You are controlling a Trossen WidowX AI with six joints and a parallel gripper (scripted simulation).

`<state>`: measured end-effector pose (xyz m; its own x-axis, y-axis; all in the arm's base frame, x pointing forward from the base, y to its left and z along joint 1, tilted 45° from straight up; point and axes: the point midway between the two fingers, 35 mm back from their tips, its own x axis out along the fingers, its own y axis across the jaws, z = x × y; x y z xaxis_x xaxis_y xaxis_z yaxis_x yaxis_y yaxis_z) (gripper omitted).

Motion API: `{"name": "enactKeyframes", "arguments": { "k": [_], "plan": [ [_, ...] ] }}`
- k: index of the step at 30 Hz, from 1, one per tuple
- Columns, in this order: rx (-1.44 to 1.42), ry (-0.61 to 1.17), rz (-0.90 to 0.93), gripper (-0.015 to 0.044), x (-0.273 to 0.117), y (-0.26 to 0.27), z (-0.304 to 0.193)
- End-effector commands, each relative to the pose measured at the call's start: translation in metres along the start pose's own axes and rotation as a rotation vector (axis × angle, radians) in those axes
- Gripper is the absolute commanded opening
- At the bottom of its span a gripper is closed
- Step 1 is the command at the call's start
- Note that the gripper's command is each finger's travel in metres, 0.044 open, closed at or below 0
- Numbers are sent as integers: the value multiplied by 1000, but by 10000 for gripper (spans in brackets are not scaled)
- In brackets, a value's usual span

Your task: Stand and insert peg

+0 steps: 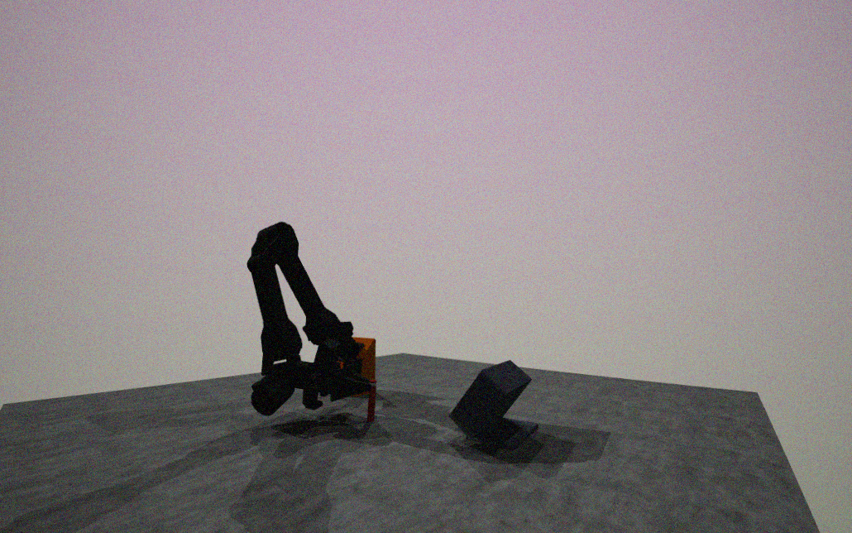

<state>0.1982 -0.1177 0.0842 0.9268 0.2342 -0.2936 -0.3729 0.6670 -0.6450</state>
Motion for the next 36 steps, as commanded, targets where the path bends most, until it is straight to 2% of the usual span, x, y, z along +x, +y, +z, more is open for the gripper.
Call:
{"name": "enactKeyframes", "arguments": {
  "k": [1, 13, 14, 17, 36],
  "plan": [
    [0, 1, 0, 49, -1, 1, -2],
    [5, -19, -2, 49, -2, 4, -3],
    [6, -22, -2, 56, -1, 3, -1],
    [6, -23, -2, 130, -1, 3, -1],
    [6, -23, -2, 130, -1, 3, -1]
  ]
}}
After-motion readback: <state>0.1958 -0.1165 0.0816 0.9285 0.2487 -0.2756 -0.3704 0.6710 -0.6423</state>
